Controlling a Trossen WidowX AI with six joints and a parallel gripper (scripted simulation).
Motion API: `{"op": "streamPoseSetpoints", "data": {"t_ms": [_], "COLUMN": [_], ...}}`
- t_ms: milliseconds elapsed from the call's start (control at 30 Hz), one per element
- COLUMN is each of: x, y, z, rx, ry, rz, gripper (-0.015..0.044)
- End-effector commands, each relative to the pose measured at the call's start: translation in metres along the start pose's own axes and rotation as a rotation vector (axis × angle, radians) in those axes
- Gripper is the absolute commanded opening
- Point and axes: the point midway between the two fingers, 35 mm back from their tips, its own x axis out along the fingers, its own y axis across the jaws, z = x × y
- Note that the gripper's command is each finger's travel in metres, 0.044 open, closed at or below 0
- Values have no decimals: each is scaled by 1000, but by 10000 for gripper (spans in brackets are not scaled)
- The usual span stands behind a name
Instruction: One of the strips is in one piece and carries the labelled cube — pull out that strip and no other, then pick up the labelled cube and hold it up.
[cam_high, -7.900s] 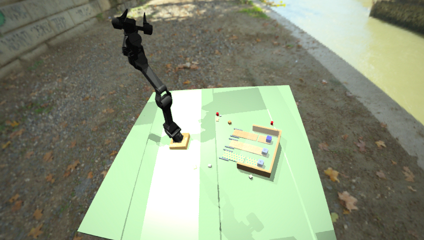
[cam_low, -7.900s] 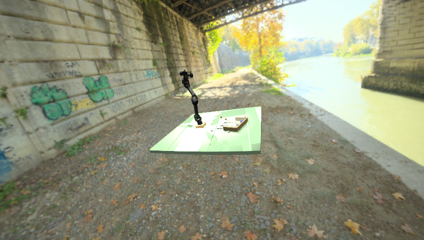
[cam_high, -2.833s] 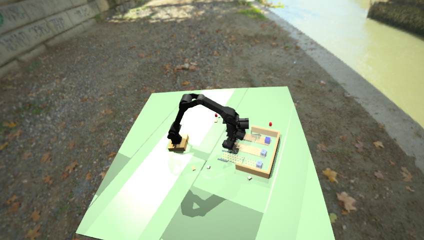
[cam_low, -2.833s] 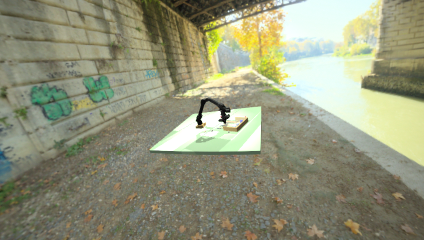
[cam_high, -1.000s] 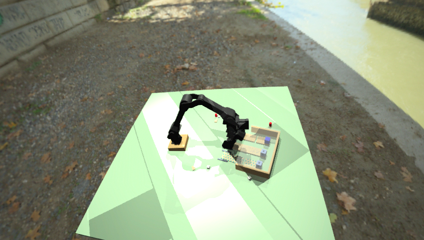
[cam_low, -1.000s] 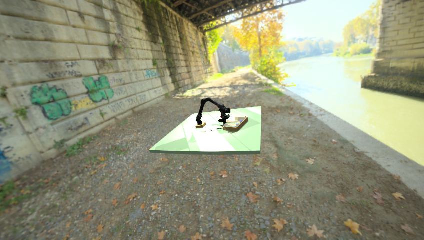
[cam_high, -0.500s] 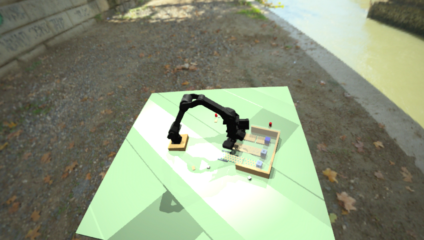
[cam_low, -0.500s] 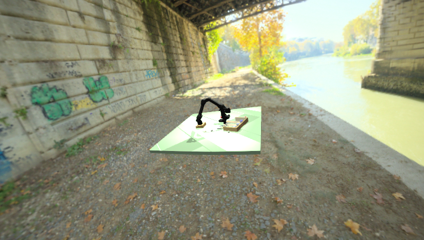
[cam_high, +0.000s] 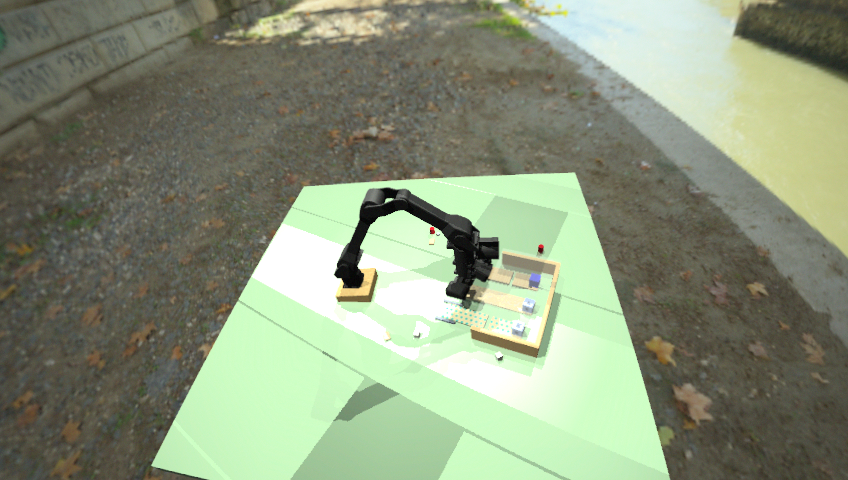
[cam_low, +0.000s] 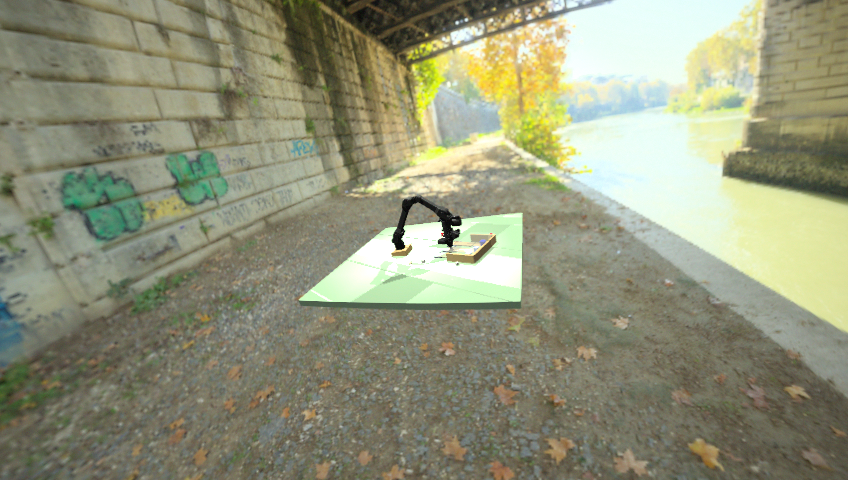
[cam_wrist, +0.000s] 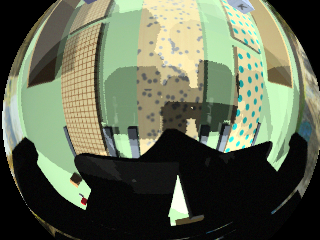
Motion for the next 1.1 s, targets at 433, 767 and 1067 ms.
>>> {"op": "streamPoseSetpoints", "data": {"t_ms": [433,767,1067], "x": [5,6,6], "y": [0,0,-1], "z": [-22,-37,-51], "rx": [2,2,2], "ry": [11,12,13], "rz": [1,1,1], "gripper": [0,0,0]}}
